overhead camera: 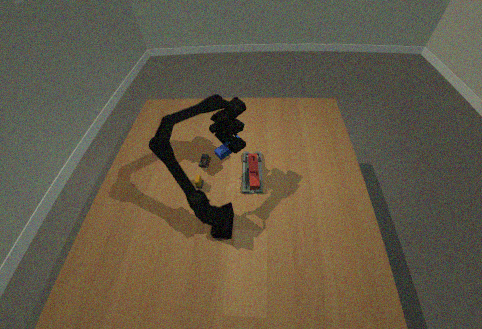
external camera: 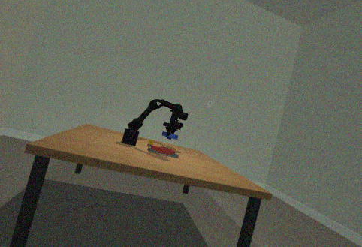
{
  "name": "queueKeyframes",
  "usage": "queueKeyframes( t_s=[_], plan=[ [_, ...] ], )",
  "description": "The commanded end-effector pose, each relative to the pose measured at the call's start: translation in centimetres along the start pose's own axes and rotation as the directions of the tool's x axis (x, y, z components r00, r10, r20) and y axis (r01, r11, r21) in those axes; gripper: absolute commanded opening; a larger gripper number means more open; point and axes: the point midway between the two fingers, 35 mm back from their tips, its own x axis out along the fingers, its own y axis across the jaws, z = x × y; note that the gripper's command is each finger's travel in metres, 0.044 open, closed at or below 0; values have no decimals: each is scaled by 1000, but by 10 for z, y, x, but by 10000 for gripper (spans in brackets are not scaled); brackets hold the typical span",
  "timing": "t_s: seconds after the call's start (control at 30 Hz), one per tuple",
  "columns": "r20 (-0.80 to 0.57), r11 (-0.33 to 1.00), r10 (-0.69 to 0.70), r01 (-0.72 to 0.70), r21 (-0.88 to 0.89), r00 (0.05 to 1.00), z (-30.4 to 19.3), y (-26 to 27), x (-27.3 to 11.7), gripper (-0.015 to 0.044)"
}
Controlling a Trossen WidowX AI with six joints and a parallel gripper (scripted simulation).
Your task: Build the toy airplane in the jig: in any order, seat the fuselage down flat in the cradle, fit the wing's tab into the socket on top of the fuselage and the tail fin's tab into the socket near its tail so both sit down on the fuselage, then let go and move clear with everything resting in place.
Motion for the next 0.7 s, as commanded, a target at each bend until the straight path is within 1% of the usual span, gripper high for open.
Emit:
queueKeyframes(
  t_s=[0.0, 0.67],
  plan=[
    [1, 998, -4, 4, 67, 1000, 6, -14, 2, 0],
    [-4, 927, 1, 1, 375, 1000, 25, -75, 16, 0]
  ],
)
